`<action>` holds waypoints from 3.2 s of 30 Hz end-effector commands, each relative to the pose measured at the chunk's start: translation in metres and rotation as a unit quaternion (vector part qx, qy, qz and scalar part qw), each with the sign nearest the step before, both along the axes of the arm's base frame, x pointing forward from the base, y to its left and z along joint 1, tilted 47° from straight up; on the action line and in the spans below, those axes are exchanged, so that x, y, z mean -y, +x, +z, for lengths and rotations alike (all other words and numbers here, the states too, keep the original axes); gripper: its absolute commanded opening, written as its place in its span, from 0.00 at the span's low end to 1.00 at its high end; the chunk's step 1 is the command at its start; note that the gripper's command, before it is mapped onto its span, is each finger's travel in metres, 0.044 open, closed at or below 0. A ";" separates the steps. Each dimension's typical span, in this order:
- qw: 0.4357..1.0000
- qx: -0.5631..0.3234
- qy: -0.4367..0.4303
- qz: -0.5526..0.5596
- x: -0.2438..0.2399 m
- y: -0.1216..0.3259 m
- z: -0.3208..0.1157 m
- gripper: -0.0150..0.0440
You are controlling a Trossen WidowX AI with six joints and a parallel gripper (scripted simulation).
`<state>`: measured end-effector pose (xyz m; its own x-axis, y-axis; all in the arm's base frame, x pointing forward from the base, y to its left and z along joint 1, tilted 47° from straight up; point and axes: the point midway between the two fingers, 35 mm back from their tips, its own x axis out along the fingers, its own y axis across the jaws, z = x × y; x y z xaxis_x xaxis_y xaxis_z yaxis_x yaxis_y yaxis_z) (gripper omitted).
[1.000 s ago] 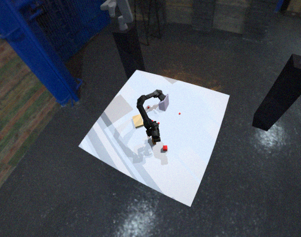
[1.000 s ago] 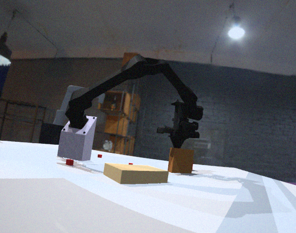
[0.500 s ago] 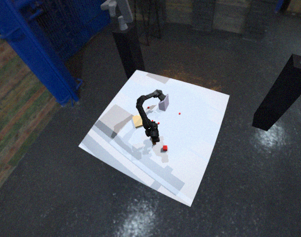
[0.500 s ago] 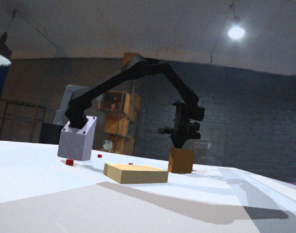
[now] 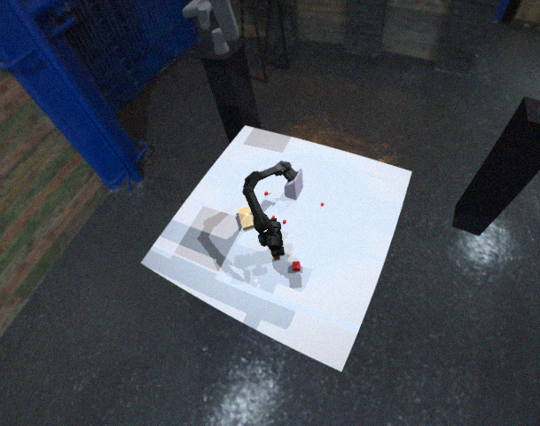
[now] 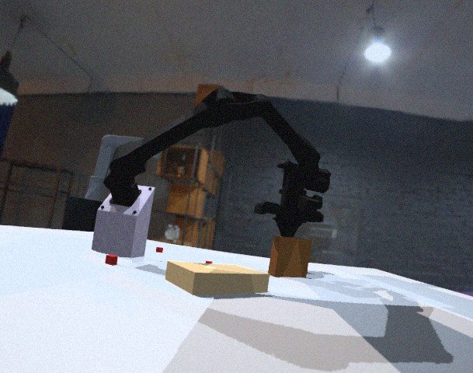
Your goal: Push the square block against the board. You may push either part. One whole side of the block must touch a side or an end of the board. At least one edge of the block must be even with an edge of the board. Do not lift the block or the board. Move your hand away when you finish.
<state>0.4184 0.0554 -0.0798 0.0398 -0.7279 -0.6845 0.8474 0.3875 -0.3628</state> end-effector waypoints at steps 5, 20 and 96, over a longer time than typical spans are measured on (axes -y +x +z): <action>1.000 0.004 0.000 0.001 0.005 0.007 0.009 0.25; 1.000 0.004 0.000 0.001 0.012 0.014 0.017 0.25; 1.000 0.004 0.001 0.001 -0.046 -0.009 0.027 0.25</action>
<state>0.4084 0.1006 -0.0544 0.0470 -0.7303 -0.6816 0.8444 0.3935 -0.3634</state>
